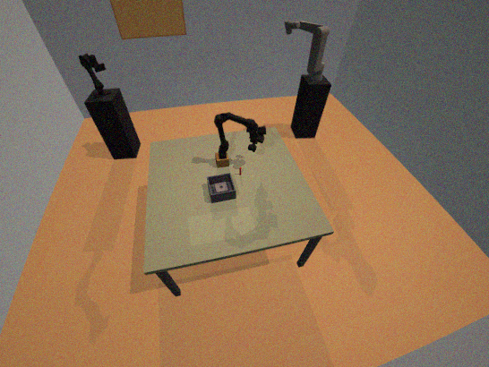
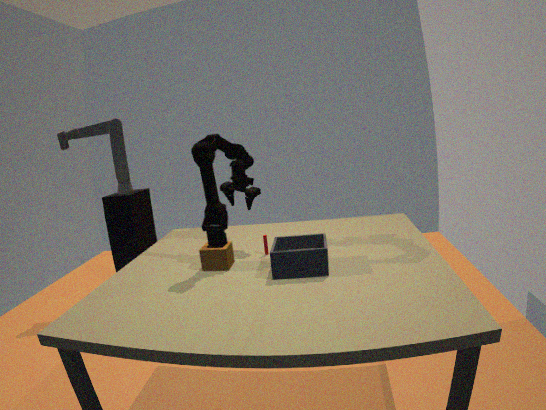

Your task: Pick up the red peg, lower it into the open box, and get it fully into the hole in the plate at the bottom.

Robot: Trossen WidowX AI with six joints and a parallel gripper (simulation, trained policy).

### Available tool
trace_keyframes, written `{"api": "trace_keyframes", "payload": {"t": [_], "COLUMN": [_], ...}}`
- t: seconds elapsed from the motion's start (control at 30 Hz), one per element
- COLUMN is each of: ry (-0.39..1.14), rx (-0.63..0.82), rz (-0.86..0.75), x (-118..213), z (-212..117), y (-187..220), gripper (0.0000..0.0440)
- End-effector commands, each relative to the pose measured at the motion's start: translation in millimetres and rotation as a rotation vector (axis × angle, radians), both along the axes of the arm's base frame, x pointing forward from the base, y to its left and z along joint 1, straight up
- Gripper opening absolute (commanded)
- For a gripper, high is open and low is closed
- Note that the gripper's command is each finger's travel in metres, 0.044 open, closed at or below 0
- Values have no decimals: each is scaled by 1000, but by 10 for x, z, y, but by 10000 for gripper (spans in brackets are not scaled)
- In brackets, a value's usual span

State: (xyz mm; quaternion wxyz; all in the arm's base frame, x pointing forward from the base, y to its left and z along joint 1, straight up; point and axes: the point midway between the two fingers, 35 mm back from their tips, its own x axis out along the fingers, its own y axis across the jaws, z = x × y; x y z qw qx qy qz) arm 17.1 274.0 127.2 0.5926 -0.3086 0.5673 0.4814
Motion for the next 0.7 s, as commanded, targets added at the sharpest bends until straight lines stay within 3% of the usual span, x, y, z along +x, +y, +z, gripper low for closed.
{"api": "trace_keyframes", "payload": {"t": [0.0, 0.67], "ry": [3, 49], "rx": [-26, -177], "rz": [-131, -810], "x": [133, 711], "z": [-5, -103], "y": [-52, -447], "gripper": [440, 440]}}
